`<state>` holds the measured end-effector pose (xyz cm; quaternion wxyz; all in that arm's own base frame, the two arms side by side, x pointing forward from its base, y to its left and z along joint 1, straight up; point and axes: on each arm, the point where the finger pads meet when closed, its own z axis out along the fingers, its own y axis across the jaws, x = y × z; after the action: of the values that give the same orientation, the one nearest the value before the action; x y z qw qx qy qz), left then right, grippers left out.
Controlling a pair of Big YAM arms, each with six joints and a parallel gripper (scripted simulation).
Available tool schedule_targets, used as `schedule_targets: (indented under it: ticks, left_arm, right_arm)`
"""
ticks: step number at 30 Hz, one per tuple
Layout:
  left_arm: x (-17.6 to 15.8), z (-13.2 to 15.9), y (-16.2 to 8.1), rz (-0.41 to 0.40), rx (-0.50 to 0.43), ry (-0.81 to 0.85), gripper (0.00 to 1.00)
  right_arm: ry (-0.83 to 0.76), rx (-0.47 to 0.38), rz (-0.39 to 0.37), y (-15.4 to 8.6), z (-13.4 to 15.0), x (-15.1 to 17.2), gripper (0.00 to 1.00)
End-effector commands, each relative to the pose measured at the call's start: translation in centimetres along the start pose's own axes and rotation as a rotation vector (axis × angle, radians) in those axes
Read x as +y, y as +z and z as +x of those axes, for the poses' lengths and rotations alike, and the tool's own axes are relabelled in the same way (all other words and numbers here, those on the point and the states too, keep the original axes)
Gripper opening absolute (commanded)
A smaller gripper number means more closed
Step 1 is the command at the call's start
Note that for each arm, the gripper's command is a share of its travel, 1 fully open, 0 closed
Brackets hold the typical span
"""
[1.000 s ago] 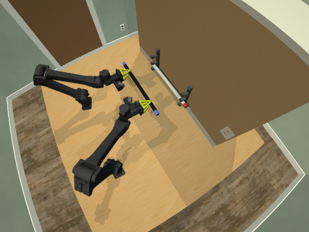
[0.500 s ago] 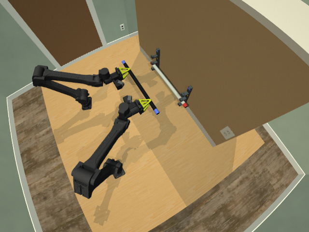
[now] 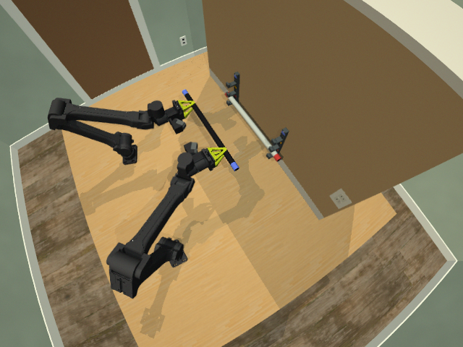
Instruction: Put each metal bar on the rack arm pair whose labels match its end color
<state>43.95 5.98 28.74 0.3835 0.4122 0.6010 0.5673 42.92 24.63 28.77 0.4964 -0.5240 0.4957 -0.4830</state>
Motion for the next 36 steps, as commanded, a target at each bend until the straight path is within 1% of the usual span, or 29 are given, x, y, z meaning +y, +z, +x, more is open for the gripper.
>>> schedule_targets:
  ticks: [1,22,36]
  left_arm:
    - [4.9,0.5,0.5,-0.074,0.021,-0.018,0.00]
    - [4.9,0.4,0.4,-0.074,0.021,-0.018,0.00]
    - [5.1,0.3,2.6,-0.074,0.021,-0.018,0.00]
  right_arm:
    - [0.049,0.019,0.083,0.9,0.4,-5.6,0.00]
    - [0.049,0.019,0.083,0.8,0.5,-5.6,0.00]
    - [0.050,0.019,0.083,3.0,0.6,-5.7,0.00]
